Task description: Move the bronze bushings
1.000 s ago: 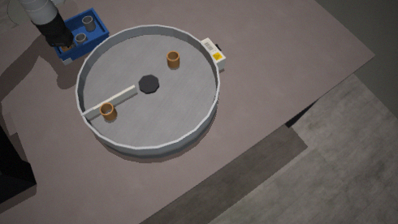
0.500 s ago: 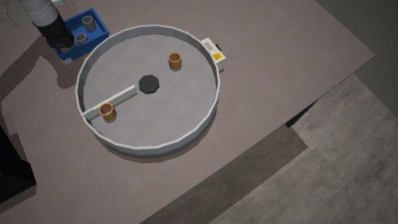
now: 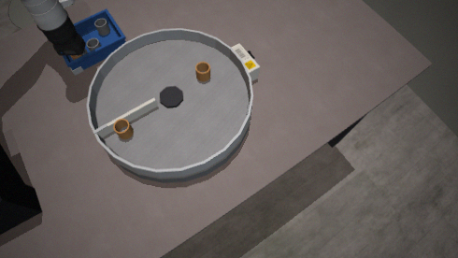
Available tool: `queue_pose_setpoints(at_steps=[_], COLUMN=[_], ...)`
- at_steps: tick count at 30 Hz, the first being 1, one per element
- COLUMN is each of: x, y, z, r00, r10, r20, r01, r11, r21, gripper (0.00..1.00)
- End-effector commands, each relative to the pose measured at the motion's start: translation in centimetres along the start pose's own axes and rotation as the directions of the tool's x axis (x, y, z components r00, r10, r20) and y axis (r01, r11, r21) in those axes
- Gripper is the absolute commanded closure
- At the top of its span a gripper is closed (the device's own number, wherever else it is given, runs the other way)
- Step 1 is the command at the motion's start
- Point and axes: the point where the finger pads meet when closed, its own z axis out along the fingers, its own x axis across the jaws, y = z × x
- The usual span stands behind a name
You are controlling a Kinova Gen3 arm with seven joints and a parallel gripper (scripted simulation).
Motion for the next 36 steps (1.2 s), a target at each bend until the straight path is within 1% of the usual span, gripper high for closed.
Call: queue_pose_setpoints(at_steps=[1, 13, 14, 36], x=[-0.14, -0.14, -0.14, -0.14], y=[0.1, 0.1, 0.1, 0.1], z=[0.14, 0.14, 0.14, 0.14], r00=[1.0, 1.0, 1.0, 1.0], r10=[-0.002, -0.002, -0.002, -0.002], r20=[0.0, 0.0, 0.0, 0.0], r01=[0.002, 0.002, 0.002, 0.002], r11=[1.0, 1.0, 1.0, 1.0], r21=[-0.002, -0.002, -0.002, -0.002], gripper=[0.64, 0.64, 1.0, 1.0])
